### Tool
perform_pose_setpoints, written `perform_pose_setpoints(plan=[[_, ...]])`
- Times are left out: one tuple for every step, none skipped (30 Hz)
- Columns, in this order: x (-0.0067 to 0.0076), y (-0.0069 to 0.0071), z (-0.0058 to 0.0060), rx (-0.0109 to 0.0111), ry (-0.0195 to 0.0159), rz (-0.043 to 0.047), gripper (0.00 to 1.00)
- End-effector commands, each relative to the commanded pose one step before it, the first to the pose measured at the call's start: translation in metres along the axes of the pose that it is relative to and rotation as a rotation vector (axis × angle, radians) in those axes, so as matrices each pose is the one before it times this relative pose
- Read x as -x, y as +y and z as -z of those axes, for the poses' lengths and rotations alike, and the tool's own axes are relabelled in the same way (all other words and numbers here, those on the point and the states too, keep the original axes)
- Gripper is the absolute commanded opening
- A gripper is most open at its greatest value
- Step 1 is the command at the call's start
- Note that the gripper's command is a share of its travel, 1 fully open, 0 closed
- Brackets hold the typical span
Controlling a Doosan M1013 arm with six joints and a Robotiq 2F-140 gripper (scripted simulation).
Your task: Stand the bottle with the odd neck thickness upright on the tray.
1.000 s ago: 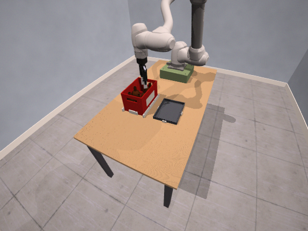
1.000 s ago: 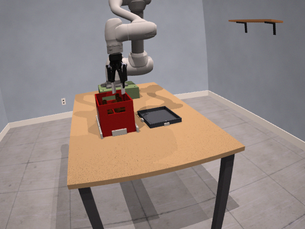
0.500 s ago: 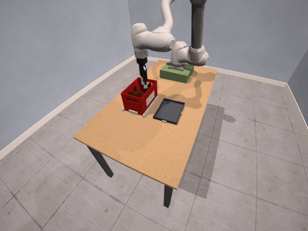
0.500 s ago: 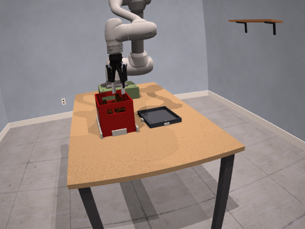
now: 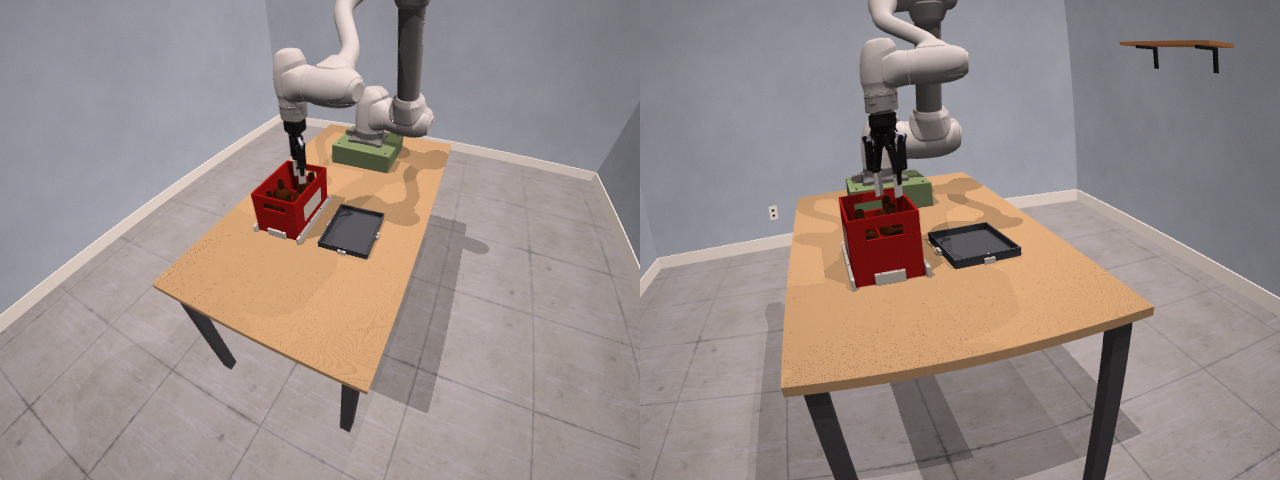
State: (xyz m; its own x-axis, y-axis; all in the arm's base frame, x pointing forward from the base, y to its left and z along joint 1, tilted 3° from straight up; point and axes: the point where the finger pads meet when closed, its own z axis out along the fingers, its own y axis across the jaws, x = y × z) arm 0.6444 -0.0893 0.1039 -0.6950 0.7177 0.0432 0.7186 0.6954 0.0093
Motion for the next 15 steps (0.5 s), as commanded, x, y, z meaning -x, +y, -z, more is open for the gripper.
perform_pose_setpoints(plan=[[-0.00259, 0.00239, -0.00321, 0.00166, 0.00195, -0.00294, 0.38], [0.0, 0.0, 0.0, 0.0, 0.0, 0.0, 0.38], [0.0, 0.0, -0.00027, 0.0, 0.0, 0.0, 0.38], [0.0, 0.0, -0.00034, 0.0, 0.0, 0.0, 0.38], [0.0, 0.0, -0.0004, 0.0, 0.0, 0.0, 0.38], [0.0, 0.0, -0.00047, 0.0, 0.0, 0.0, 0.38], [0.0, 0.0, -0.00055, 0.0, 0.0, 0.0, 0.38], [0.0, 0.0, -0.00062, 0.0, 0.0, 0.0, 0.38], [0.0, 0.0, -0.00069, 0.0, 0.0, 0.0, 0.38], [0.0, 0.0, -0.00076, 0.0, 0.0, 0.0, 0.38], [0.0, 0.0, -0.00084, 0.0, 0.0, 0.0, 0.38], [0.0, 0.0, -0.00091, 0.0, 0.0, 0.0, 0.38], [0.0, 0.0, -0.00097, 0.0, 0.0, 0.0, 0.38], [0.0, 0.0, -0.00104, 0.0, 0.0, 0.0, 0.38], [0.0, 0.0, -0.00109, 0.0, 0.0, 0.0, 0.38]])
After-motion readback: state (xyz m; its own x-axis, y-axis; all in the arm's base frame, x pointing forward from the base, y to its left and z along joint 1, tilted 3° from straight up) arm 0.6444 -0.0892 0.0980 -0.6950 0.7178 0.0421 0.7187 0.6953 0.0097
